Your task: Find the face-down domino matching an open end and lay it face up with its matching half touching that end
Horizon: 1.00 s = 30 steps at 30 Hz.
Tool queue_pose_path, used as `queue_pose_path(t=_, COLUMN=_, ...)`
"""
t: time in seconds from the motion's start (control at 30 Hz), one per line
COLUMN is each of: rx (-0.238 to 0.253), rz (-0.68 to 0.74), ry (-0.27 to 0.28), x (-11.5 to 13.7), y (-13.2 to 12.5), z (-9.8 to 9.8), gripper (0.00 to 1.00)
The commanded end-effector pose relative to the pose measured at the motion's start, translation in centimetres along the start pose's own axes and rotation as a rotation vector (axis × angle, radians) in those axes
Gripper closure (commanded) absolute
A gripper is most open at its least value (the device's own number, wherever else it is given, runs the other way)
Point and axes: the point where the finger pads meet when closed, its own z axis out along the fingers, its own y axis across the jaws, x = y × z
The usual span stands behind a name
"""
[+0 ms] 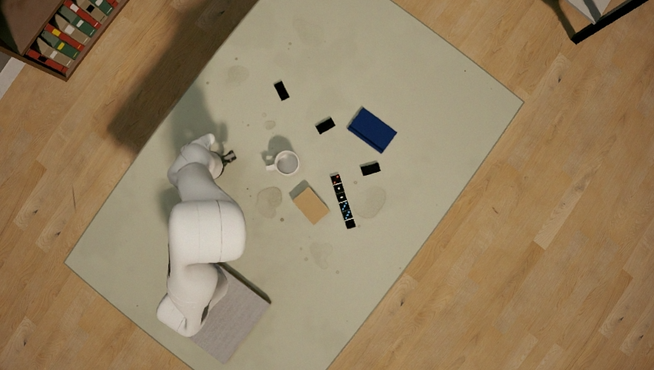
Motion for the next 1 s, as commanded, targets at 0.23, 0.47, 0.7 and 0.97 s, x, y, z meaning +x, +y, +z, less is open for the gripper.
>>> queue_pose_path(t=0.23, rx=-0.001, rz=0.0, ry=0.028, x=-0.1, y=0.0, z=0.0, gripper=0.65)
queue_pose_path(t=0.47, rx=-0.001, rz=0.0, ry=0.052, x=-0.3, y=0.0, z=0.0, gripper=0.65)
queue_pose_path(t=0.7, rx=-0.001, rz=0.0, ry=0.063, x=-0.8, y=0.0, z=-0.1, gripper=0.65)
queue_pose_path(t=0.97, rx=-0.001, rz=0.0, ry=0.063, x=-2.1, y=0.0, z=0.2, gripper=0.65)
